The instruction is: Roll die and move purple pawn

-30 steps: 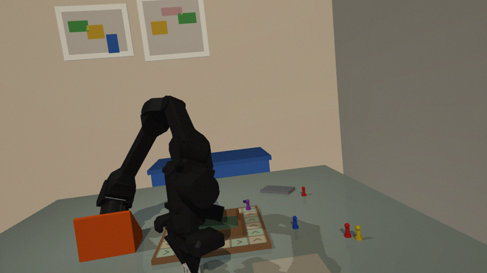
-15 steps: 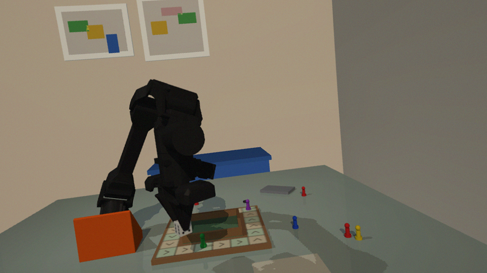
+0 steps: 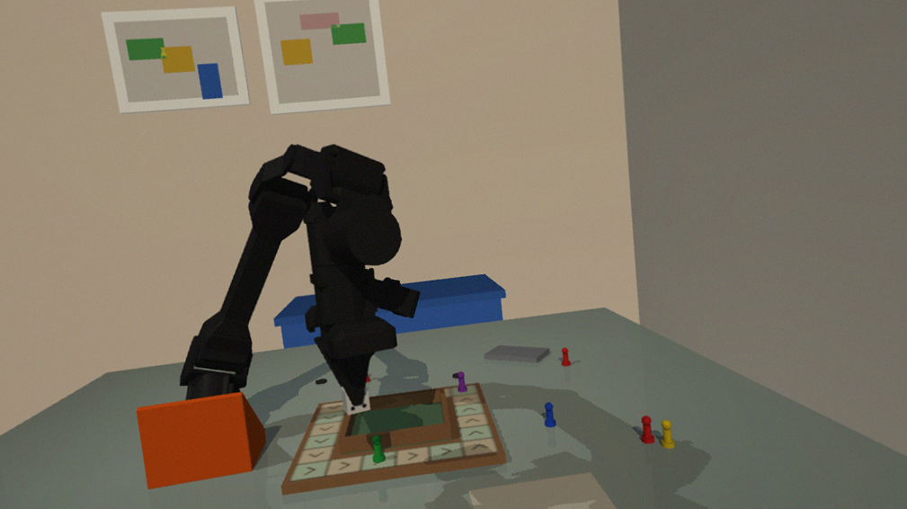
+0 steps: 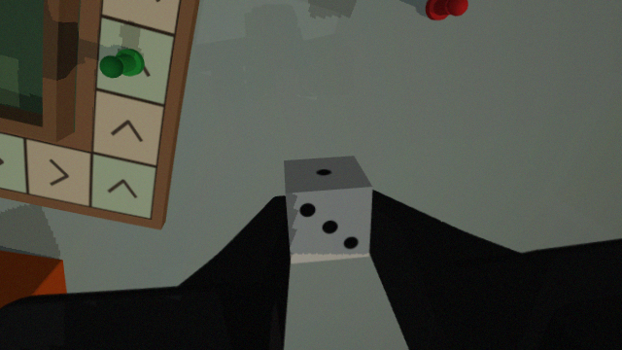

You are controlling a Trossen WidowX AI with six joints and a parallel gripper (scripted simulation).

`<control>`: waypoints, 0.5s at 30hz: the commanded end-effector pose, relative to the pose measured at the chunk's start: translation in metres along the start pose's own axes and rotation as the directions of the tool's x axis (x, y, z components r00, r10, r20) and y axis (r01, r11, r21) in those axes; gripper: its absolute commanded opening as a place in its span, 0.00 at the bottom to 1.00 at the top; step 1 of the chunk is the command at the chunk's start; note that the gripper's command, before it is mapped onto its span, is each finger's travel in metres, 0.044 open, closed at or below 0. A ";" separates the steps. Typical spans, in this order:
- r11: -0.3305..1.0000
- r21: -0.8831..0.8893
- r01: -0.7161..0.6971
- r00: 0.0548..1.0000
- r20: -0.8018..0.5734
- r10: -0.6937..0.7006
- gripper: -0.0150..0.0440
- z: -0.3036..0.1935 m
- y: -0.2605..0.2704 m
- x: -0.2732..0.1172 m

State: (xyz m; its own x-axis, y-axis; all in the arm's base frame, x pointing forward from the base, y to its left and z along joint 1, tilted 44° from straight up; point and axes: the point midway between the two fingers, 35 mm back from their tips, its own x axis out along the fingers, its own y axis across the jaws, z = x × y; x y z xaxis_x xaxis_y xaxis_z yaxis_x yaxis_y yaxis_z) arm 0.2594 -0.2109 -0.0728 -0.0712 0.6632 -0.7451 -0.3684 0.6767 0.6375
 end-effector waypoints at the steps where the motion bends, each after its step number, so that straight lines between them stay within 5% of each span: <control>1: 0.994 0.110 -0.003 1.000 0.003 0.003 0.25 0.010 0.011 0.002; 15: 0.874 0.485 -0.001 1.000 0.004 -0.001 0.25 0.043 0.048 0.007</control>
State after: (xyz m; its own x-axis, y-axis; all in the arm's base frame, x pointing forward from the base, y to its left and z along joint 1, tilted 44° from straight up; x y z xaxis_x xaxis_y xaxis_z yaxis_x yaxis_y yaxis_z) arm 0.2784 -0.1703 -0.0431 -0.0682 0.6591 -0.7489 0.0441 0.7519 0.6578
